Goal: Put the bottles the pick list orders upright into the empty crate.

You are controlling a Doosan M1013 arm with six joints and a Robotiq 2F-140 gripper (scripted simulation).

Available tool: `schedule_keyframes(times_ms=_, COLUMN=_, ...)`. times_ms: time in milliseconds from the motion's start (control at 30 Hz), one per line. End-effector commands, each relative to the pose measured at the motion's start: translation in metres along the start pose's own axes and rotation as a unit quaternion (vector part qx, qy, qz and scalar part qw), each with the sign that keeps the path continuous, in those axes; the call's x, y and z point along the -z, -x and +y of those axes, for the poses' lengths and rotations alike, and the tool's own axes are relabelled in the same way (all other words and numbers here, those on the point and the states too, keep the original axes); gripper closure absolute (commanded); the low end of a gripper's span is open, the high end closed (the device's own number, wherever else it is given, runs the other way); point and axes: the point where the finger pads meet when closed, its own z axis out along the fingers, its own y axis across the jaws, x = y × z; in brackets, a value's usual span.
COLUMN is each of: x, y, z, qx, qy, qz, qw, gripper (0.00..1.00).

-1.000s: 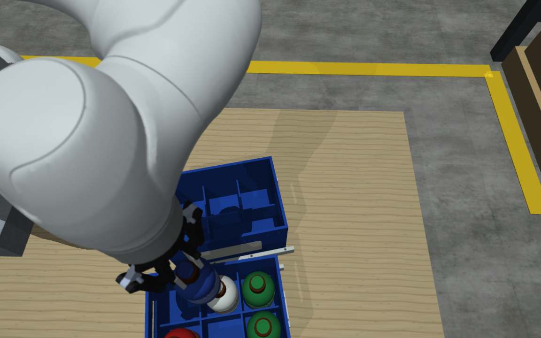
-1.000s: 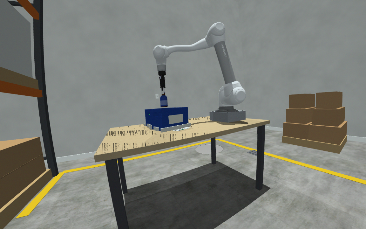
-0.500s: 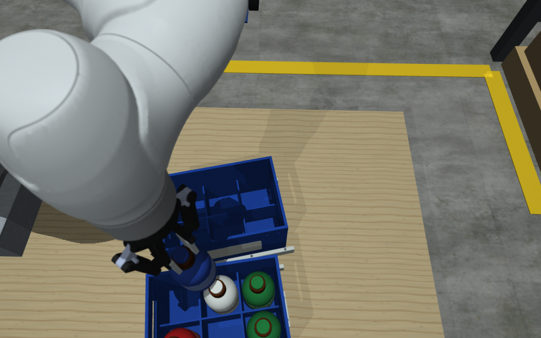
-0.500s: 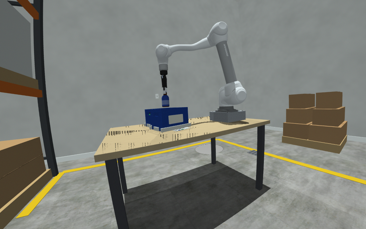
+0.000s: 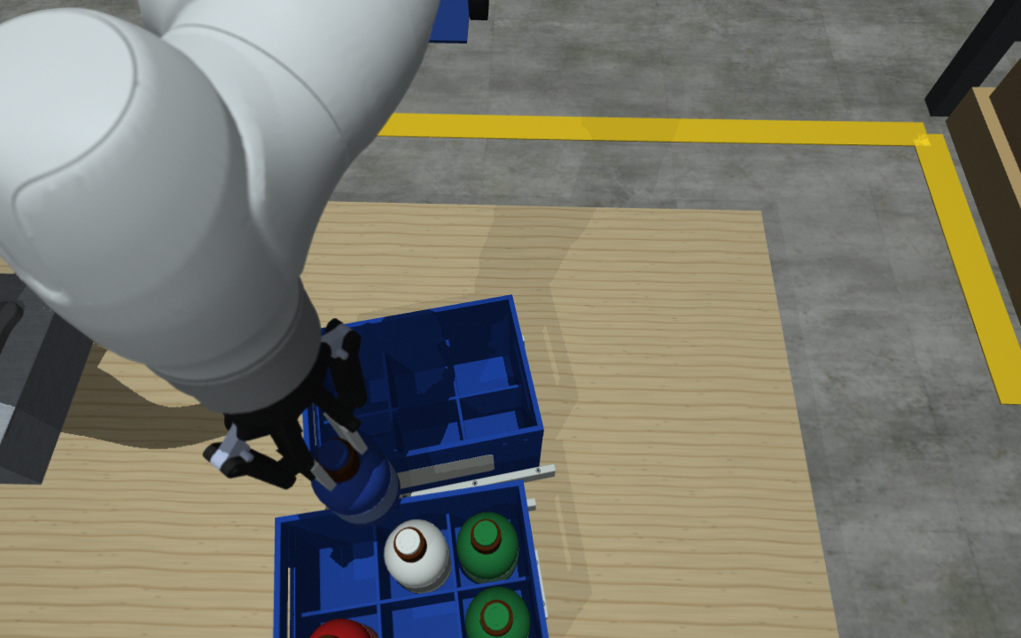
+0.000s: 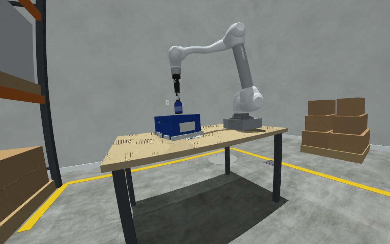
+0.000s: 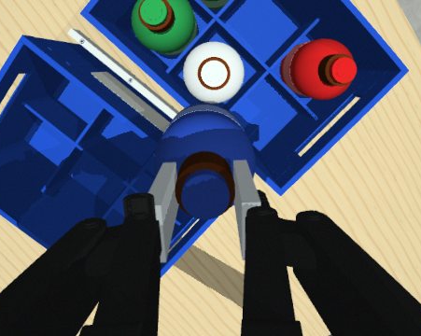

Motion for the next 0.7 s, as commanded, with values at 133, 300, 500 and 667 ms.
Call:
schedule_keyframes(times_ms=133, x=0.0, y=0.011, z=-0.006, qx=0.0, qy=0.0, qz=0.0, qw=1.0, gripper=1.0)
schedule_keyframes(times_ms=300, x=0.0, y=0.019, z=-0.011, qx=0.0, qy=0.0, qz=0.0, qw=1.0, gripper=1.0)
schedule_keyframes(times_ms=500, x=0.0, y=0.026, z=-0.016, qx=0.0, qy=0.0, qz=0.0, qw=1.0, gripper=1.0)
schedule_keyframes(times_ms=667, x=0.0, y=0.035, z=-0.021, qx=0.0, qy=0.0, qz=0.0, qw=1.0, gripper=1.0)
